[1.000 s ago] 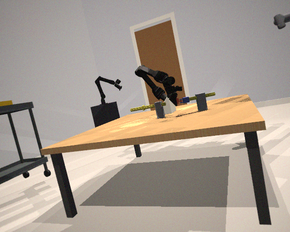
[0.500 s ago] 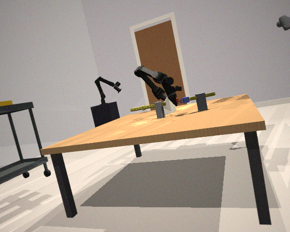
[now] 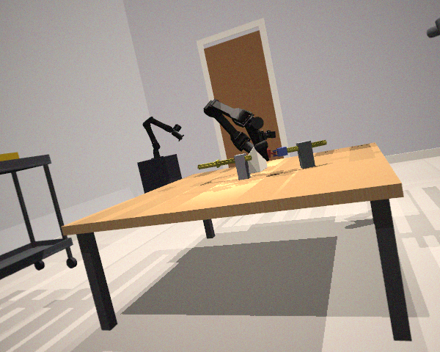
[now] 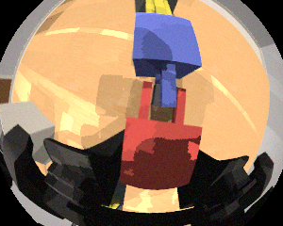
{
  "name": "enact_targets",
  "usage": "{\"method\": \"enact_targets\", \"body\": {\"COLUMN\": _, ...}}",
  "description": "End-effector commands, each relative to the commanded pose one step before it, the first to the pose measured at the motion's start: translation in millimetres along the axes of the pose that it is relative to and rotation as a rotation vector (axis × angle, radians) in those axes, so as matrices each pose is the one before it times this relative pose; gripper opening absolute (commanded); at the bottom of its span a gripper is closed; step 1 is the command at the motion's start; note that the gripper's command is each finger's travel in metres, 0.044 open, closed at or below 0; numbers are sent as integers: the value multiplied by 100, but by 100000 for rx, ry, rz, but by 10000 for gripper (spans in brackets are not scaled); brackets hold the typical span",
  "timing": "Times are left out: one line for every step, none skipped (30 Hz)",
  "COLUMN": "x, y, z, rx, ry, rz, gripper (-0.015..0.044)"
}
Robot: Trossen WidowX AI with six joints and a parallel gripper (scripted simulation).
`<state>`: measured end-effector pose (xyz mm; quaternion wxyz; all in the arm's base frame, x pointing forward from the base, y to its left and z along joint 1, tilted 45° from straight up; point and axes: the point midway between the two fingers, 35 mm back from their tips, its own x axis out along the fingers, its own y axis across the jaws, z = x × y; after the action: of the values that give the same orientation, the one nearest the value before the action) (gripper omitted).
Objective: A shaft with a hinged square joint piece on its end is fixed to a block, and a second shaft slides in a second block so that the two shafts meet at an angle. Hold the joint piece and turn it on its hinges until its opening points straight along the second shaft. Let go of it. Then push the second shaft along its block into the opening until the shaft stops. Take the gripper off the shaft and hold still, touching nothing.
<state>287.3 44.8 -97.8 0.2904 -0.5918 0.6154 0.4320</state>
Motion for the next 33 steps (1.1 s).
{"method": "enact_targets", "body": {"x": -1, "y": 1, "z": -2, "rx": -10, "ry": 15, "rz": 21, "gripper": 131}}
{"method": "enact_targets", "body": {"x": 0, "y": 0, "z": 0, "rx": 0, "ry": 0, "rz": 0, "gripper": 147}}
{"method": "enact_targets", "body": {"x": 0, "y": 0, "z": 0, "rx": 0, "ry": 0, "rz": 0, "gripper": 147}}
{"method": "enact_targets", "body": {"x": 0, "y": 0, "z": 0, "rx": 0, "ry": 0, "rz": 0, "gripper": 147}}
{"method": "enact_targets", "body": {"x": 0, "y": 0, "z": 0, "rx": 0, "ry": 0, "rz": 0, "gripper": 173}}
{"method": "enact_targets", "body": {"x": 0, "y": 0, "z": 0, "rx": 0, "ry": 0, "rz": 0, "gripper": 199}}
{"method": "enact_targets", "body": {"x": 0, "y": 0, "z": 0, "rx": 0, "ry": 0, "rz": 0, "gripper": 226}}
{"method": "enact_targets", "body": {"x": 0, "y": 0, "z": 0, "rx": 0, "ry": 0, "rz": 0, "gripper": 252}}
{"method": "enact_targets", "body": {"x": 0, "y": 0, "z": 0, "rx": 0, "ry": 0, "rz": 0, "gripper": 278}}
{"method": "enact_targets", "body": {"x": 0, "y": 0, "z": 0, "rx": 0, "ry": 0, "rz": 0, "gripper": 304}}
{"method": "enact_targets", "body": {"x": 0, "y": 0, "z": 0, "rx": 0, "ry": 0, "rz": 0, "gripper": 331}}
{"method": "enact_targets", "body": {"x": 0, "y": 0, "z": 0, "rx": 0, "ry": 0, "rz": 0, "gripper": 357}}
{"method": "enact_targets", "body": {"x": 0, "y": 0, "z": 0, "rx": 0, "ry": 0, "rz": 0, "gripper": 383}}
{"method": "enact_targets", "body": {"x": 0, "y": 0, "z": 0, "rx": 0, "ry": 0, "rz": 0, "gripper": 409}}
{"method": "enact_targets", "body": {"x": 0, "y": 0, "z": 0, "rx": 0, "ry": 0, "rz": 0, "gripper": 436}}
{"method": "enact_targets", "body": {"x": 0, "y": 0, "z": 0, "rx": 0, "ry": 0, "rz": 0, "gripper": 440}}
{"method": "enact_targets", "body": {"x": 0, "y": 0, "z": 0, "rx": 0, "ry": 0, "rz": 0, "gripper": 440}}
{"method": "enact_targets", "body": {"x": 0, "y": 0, "z": 0, "rx": 0, "ry": 0, "rz": 0, "gripper": 440}}
{"method": "enact_targets", "body": {"x": 0, "y": 0, "z": 0, "rx": 0, "ry": 0, "rz": 0, "gripper": 440}}
{"method": "enact_targets", "body": {"x": 0, "y": 0, "z": 0, "rx": 0, "ry": 0, "rz": 0, "gripper": 440}}
{"method": "enact_targets", "body": {"x": 0, "y": 0, "z": 0, "rx": 0, "ry": 0, "rz": 0, "gripper": 440}}
{"method": "enact_targets", "body": {"x": 0, "y": 0, "z": 0, "rx": 0, "ry": 0, "rz": 0, "gripper": 440}}
{"method": "enact_targets", "body": {"x": 0, "y": 0, "z": 0, "rx": 0, "ry": 0, "rz": 0, "gripper": 440}}
{"method": "enact_targets", "body": {"x": 0, "y": 0, "z": 0, "rx": 0, "ry": 0, "rz": 0, "gripper": 440}}
{"method": "enact_targets", "body": {"x": 0, "y": 0, "z": 0, "rx": 0, "ry": 0, "rz": 0, "gripper": 440}}
{"method": "enact_targets", "body": {"x": -14, "y": 12, "z": 10, "rx": 54, "ry": 520, "rz": 180, "gripper": 440}}
{"method": "enact_targets", "body": {"x": -46, "y": 34, "z": 29, "rx": 157, "ry": 1568, "rz": 516, "gripper": 440}}
{"method": "enact_targets", "body": {"x": -85, "y": 53, "z": 45, "rx": 245, "ry": 2639, "rz": 782, "gripper": 440}}
{"method": "enact_targets", "body": {"x": -119, "y": 56, "z": 49, "rx": 270, "ry": 3233, "rz": 815, "gripper": 440}}
{"method": "enact_targets", "body": {"x": -135, "y": 48, "z": 42, "rx": 242, "ry": 3271, "rz": 671, "gripper": 440}}
{"method": "enact_targets", "body": {"x": -152, "y": 39, "z": 36, "rx": 216, "ry": 3303, "rz": 525, "gripper": 440}}
{"method": "enact_targets", "body": {"x": -169, "y": 30, "z": 29, "rx": 192, "ry": 3328, "rz": 379, "gripper": 440}}
{"method": "enact_targets", "body": {"x": -185, "y": 21, "z": 23, "rx": 169, "ry": 3348, "rz": 232, "gripper": 440}}
